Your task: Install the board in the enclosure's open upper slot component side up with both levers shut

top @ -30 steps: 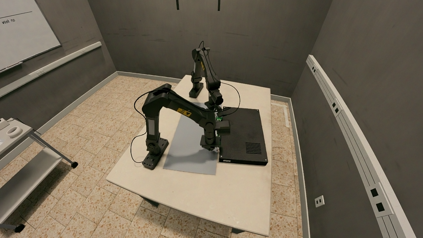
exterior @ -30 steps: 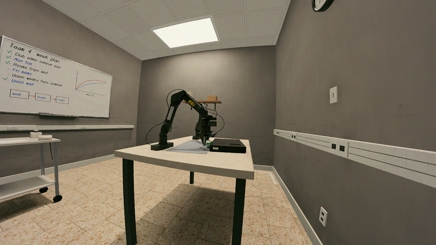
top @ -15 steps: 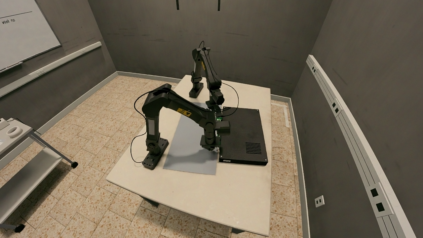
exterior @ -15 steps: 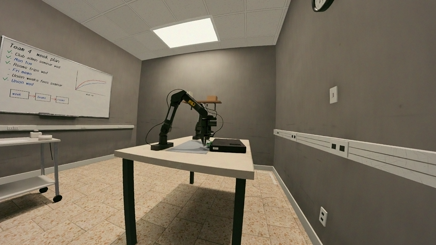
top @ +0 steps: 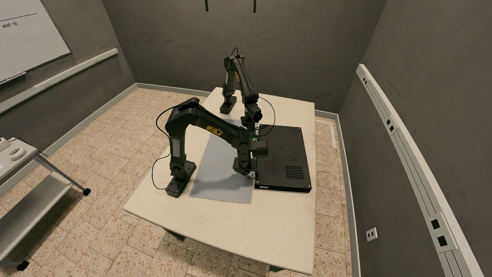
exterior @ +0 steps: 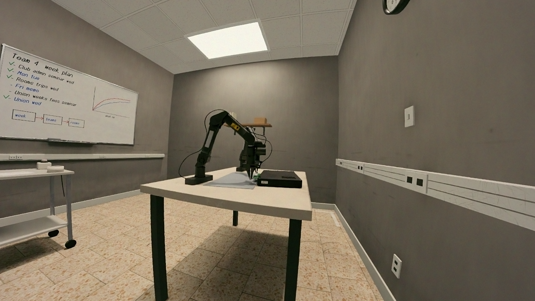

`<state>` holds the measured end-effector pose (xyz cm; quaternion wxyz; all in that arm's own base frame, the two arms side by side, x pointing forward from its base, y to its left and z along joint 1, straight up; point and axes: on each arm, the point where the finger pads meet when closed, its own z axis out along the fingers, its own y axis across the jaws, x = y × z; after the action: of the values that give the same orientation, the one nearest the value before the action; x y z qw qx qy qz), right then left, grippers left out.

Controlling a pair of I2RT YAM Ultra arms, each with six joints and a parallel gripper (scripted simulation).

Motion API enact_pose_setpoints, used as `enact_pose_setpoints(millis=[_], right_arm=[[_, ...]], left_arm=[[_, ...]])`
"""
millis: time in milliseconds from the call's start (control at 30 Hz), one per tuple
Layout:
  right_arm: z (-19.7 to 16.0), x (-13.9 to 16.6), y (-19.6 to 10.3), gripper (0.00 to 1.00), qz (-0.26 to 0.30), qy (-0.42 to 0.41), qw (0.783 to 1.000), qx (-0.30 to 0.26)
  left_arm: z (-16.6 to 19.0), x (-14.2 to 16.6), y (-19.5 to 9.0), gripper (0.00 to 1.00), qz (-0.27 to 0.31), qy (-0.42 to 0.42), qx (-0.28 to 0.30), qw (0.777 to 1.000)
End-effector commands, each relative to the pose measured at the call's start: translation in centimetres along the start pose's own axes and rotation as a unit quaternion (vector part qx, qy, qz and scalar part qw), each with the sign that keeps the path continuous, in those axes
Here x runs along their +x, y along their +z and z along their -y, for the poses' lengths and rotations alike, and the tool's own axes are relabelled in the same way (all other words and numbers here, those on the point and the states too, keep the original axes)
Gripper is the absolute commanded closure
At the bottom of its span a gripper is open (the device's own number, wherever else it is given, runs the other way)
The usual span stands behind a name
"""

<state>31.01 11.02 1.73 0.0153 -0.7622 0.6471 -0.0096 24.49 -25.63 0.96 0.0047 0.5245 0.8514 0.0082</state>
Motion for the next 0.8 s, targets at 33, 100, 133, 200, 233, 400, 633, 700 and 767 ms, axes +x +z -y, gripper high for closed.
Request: enact_pose_setpoints(millis=[33,100,133,200,233,400,633,700,767], right_arm=[[0.12,0.0,-0.18,0.97,-0.001,-0.004,1.0,-0.003],[0.12,0.0,-0.18,0.97,-0.001,-0.004,1.0,-0.003],[0.12,0.0,-0.18,0.97,-0.001,-0.004,1.0,-0.003],[0.12,0.0,-0.18,0.97,-0.001,-0.004,1.0,-0.003],[0.12,0.0,-0.18,0.97,-0.001,-0.004,1.0,-0.003],[0.12,0.0,-0.18,0.97,-0.001,-0.004,1.0,-0.003],[0.12,0.0,-0.18,0.97,-0.001,-0.004,1.0,-0.003],[0.12,0.0,-0.18,0.97,-0.001,-0.004,1.0,-0.003],[0.12,0.0,-0.18,0.97,-0.001,-0.004,1.0,-0.003]], left_arm=[[-0.6,-0.67,-0.32,0.97,0.02,0.045,-0.003,0.999],[-0.68,-0.68,-0.32,0.97,0.02,0.058,-0.003,0.998],[-0.71,-0.69,-0.32,0.97,0.02,0.063,-0.003,0.998],[-0.8,-0.7,-0.32,0.97,0.021,0.076,-0.003,0.997],[-0.85,-0.71,-0.32,0.97,0.021,0.085,-0.003,0.996],[-1.04,-0.81,-0.57,0.97,0.02,0.11,-0.003,0.994],[-1.03,-0.83,-0.55,0.97,0.02,0.118,-0.003,0.993],[-1.0,-0.84,-0.55,0.97,0.02,0.118,-0.003,0.993],[-0.98,-0.85,-0.55,0.97,0.02,0.118,-0.003,0.993]])
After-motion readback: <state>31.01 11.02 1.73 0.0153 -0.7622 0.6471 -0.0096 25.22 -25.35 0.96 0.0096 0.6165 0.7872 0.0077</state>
